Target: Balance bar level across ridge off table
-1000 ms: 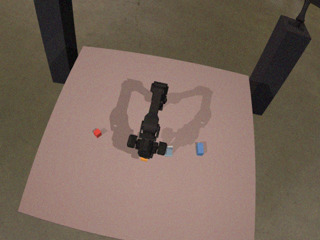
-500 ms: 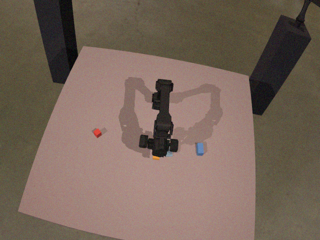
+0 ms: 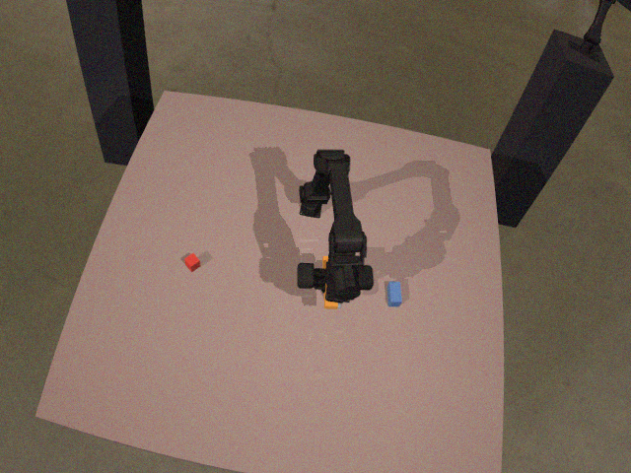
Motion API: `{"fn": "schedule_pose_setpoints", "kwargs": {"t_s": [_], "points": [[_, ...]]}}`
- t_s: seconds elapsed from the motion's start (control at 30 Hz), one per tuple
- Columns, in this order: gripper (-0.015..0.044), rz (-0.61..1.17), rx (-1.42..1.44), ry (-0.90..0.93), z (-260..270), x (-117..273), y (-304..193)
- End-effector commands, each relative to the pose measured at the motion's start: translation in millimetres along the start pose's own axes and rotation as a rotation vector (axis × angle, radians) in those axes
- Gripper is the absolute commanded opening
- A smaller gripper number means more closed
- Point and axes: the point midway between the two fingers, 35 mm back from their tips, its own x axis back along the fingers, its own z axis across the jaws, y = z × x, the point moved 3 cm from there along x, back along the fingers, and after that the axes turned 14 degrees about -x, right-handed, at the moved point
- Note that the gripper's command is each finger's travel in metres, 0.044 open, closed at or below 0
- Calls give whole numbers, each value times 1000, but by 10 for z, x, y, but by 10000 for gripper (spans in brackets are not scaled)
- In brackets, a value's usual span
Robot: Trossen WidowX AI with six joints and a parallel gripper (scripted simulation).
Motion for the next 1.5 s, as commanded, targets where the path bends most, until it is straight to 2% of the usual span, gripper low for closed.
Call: {"fn": "schedule_pose_setpoints", "kwargs": {"t_s": [0.0,1.1,1.47], "points": [[0,-1,22,6,103,10,-86],[0,-1,45,7,219,-417,-168],[0,-1,45,7,218,-422,-168]]}}
